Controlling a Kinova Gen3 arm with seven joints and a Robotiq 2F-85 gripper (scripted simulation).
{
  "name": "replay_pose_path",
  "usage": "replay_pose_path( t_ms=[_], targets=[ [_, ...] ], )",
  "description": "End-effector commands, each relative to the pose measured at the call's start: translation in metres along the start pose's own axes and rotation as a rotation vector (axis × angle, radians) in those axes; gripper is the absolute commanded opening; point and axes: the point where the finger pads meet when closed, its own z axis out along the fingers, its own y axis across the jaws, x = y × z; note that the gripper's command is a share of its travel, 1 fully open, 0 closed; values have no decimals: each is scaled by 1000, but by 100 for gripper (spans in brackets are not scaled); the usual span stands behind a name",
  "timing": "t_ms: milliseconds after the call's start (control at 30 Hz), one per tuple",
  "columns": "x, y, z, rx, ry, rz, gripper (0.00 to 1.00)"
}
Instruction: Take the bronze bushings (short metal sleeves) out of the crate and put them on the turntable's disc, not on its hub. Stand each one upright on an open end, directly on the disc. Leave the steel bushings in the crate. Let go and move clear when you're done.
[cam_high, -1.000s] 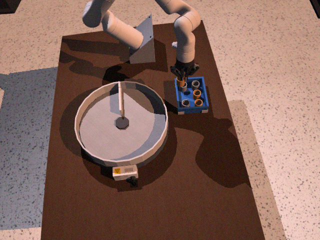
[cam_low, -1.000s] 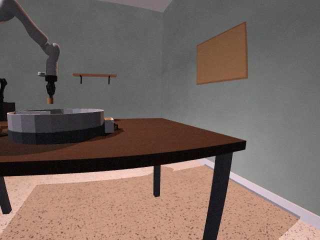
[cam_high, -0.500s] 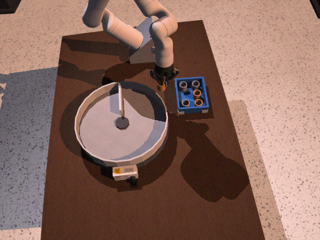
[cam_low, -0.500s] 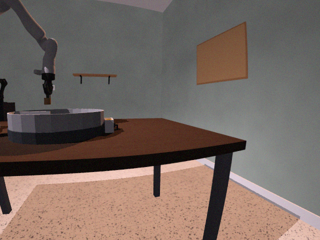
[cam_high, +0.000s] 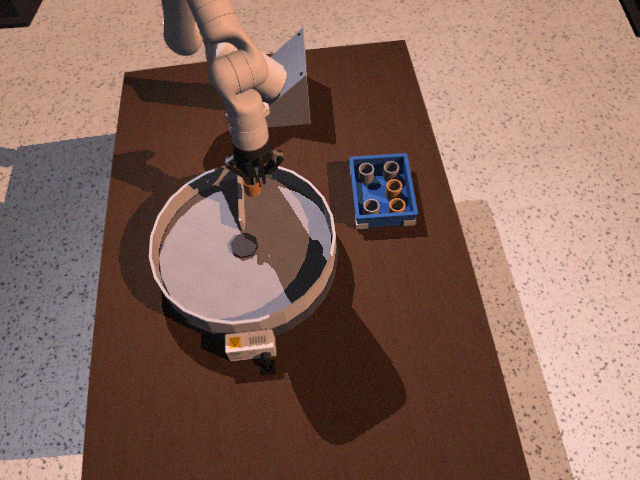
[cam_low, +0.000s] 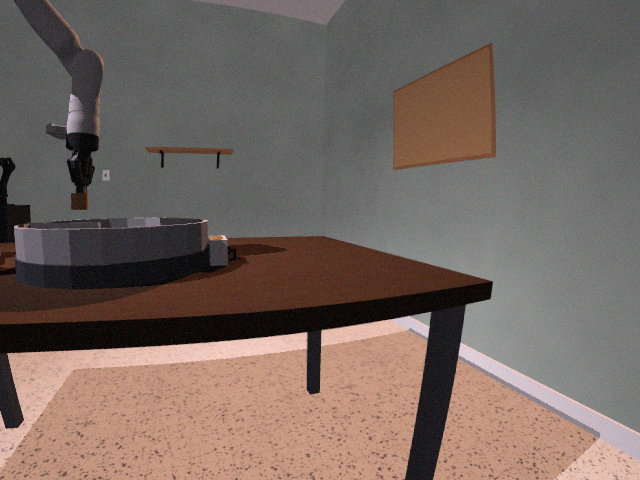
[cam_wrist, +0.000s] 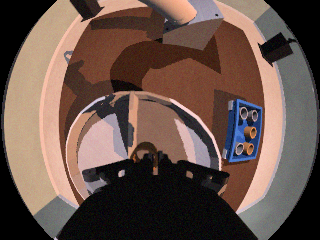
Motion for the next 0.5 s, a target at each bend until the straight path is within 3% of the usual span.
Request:
replay_pose_path(
  t_ms=[0,233,467],
  targets=[
    [-3,-29,-4,-26,2,25,0],
    [-8,-79,-3,-26,2,25,0],
    [-9,-95,-2,-26,2,25,0]
  ],
)
